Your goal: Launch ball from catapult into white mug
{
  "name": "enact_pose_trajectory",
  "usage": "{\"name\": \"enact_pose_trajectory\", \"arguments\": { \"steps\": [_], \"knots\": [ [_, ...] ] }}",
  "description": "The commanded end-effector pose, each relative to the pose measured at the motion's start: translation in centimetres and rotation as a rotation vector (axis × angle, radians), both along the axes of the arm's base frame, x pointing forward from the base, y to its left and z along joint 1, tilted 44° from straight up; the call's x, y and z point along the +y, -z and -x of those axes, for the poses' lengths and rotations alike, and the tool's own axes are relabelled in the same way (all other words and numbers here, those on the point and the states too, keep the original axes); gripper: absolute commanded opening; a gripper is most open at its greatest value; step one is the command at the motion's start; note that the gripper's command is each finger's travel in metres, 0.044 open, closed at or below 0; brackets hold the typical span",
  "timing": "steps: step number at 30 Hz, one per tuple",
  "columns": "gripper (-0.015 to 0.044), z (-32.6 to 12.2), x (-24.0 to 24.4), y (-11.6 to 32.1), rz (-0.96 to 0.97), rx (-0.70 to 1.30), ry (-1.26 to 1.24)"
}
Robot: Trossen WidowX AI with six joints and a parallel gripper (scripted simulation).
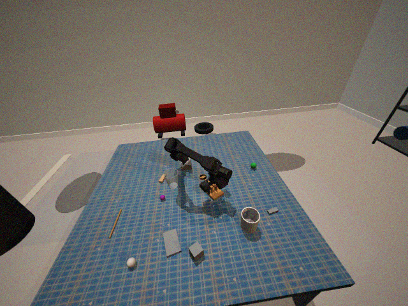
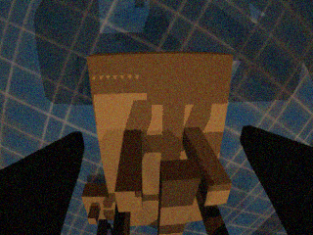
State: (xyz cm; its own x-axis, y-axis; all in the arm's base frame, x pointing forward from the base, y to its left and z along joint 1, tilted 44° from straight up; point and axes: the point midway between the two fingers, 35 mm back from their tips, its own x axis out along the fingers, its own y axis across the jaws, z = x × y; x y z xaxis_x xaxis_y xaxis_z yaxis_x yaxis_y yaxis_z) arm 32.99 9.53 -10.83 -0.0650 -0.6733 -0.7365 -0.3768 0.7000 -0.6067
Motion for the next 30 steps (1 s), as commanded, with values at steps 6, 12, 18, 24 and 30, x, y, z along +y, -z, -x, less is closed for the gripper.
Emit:
{"name": "enact_pose_trajectory", "arguments": {
  "steps": [6, 12, 18, 24, 30],
  "knots": [
    [0.0256, 0.0, 0.1, 0.0, -0.001, -0.001, -0.001],
    [0.0138, 0.0, 0.1, 0.0, -0.001, -0.001, -0.001],
    [0.0059, -0.1, 0.8, -0.8, -0.001, 0.000, -0.001],
    [0.0000, -0.3, 3.5, -3.6, -0.003, 0.001, 0.000],
    [0.0000, -0.3, 3.1, -3.2, -0.001, 0.004, -0.004]
  ]
}}
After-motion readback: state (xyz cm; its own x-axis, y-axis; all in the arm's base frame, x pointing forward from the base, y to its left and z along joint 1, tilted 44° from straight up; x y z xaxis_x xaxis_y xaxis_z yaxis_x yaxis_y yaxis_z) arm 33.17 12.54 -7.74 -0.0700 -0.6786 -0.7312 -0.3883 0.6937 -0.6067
